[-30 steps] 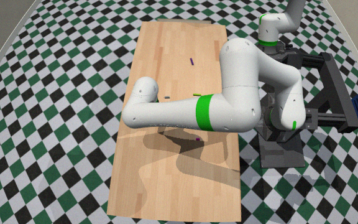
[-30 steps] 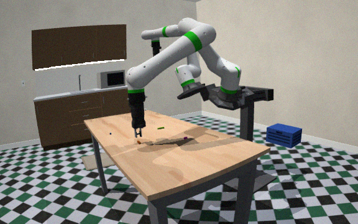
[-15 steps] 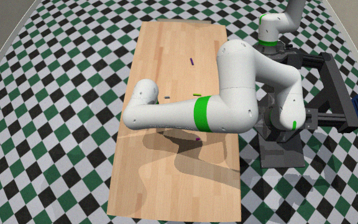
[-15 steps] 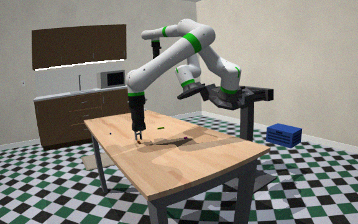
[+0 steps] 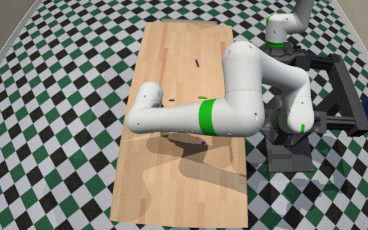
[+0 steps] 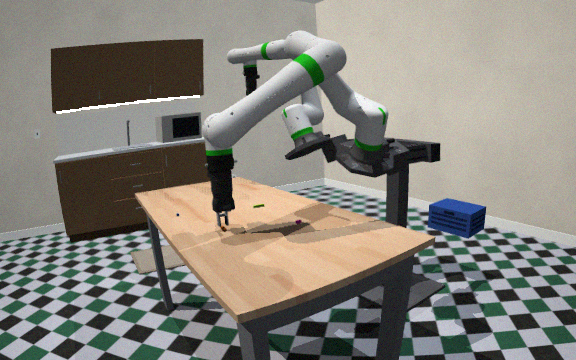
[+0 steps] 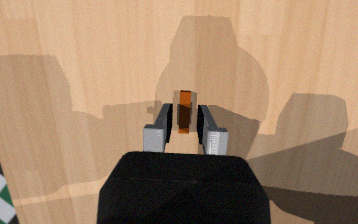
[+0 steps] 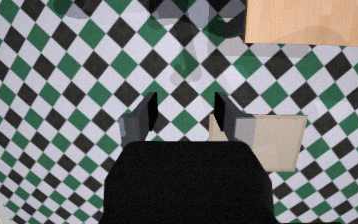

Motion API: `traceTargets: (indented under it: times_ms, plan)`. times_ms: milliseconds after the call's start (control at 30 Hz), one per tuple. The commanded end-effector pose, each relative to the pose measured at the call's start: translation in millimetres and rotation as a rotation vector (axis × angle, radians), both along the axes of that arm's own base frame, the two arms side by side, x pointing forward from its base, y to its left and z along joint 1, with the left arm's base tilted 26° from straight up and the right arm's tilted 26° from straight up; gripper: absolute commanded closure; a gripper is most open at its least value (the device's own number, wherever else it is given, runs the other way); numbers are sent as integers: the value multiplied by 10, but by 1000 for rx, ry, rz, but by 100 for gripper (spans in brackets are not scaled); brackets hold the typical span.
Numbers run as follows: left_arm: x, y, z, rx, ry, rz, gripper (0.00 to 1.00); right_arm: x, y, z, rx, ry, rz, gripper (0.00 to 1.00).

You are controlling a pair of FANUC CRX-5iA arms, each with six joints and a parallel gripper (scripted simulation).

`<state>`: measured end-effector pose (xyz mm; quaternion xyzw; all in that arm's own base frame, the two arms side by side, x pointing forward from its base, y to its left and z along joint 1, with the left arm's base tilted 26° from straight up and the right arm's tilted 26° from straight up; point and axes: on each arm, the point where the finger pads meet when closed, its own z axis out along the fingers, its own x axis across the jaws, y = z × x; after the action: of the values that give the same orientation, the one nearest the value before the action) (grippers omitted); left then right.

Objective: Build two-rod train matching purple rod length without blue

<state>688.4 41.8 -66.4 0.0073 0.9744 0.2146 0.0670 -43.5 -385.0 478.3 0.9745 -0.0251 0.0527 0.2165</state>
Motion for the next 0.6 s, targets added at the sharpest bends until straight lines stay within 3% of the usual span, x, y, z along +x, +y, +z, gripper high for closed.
traceTargets:
  times_ms: [0,567]
  plan:
    - [9,-8,14,-1,-2,-1,46,-4,2,10,-2,0,-1,0]
    - [13,5,-14,-1,-2,-1,46,-4,2,10,-2,0,-1,0]
